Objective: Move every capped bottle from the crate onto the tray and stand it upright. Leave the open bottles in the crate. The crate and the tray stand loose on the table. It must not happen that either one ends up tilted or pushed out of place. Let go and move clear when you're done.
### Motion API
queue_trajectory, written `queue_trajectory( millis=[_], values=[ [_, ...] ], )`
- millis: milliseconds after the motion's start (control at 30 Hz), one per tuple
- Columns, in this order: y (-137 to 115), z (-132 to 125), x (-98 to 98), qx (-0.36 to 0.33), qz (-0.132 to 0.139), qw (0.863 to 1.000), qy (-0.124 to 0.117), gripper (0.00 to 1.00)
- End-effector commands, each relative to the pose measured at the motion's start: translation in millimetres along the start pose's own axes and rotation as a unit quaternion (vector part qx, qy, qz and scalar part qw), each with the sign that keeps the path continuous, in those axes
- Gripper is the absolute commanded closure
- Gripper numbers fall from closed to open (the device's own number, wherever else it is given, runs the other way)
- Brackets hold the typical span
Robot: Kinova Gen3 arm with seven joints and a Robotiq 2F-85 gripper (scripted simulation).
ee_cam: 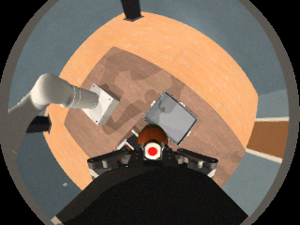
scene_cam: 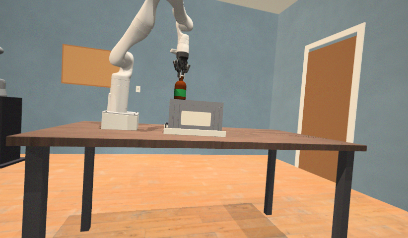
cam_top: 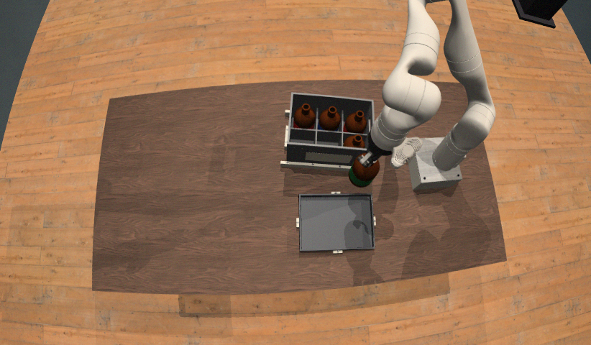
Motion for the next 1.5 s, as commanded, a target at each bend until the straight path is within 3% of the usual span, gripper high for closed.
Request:
queue_trajectory(
  millis=[0, 1467],
  values=[
    [-7.2, 5.4, 1.3, 0.007, -0.001, 1.000, 0.001, 1.00],
    [-53.9, 46.7, 1.1, 0.004, -0.002, 1.000, 0.001, 1.00]
  ],
)
Point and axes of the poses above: the point where the finger pads meet when closed, its own x axis back along the fingers, its own z axis across the jaws, y = z × x, the point moved 2 cm from there along x, back along the fingers, and after that the axes turned 5 degrees about x, right-handed, at the moved point
